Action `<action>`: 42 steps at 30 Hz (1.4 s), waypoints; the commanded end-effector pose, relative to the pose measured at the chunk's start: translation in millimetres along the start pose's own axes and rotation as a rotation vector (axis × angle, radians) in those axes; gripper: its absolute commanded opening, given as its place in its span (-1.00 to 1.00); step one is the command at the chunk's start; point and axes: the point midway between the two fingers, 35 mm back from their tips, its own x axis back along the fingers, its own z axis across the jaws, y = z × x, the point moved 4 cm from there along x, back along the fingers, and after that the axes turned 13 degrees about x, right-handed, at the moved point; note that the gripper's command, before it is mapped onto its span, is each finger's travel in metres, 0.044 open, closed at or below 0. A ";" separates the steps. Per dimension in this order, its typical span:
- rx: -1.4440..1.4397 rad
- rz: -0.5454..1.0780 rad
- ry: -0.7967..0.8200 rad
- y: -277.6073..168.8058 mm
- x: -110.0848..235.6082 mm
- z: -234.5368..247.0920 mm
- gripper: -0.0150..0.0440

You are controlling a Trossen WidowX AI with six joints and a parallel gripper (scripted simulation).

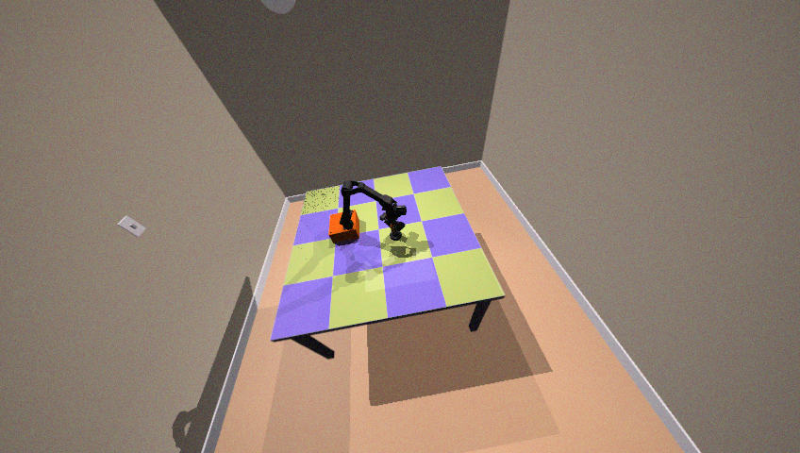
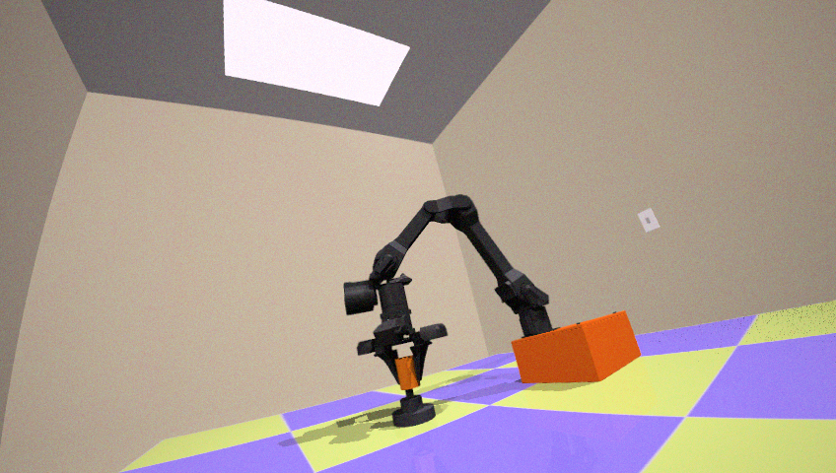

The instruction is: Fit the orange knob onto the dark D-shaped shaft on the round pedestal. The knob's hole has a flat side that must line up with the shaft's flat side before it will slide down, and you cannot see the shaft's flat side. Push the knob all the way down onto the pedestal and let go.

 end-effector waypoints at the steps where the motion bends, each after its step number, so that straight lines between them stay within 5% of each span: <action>1: 0.017 -0.002 -0.011 -0.6 -0.6 0.6 -0.49; 42: 0.226 -0.001 -0.012 2.2 -1.8 -7.7 -0.49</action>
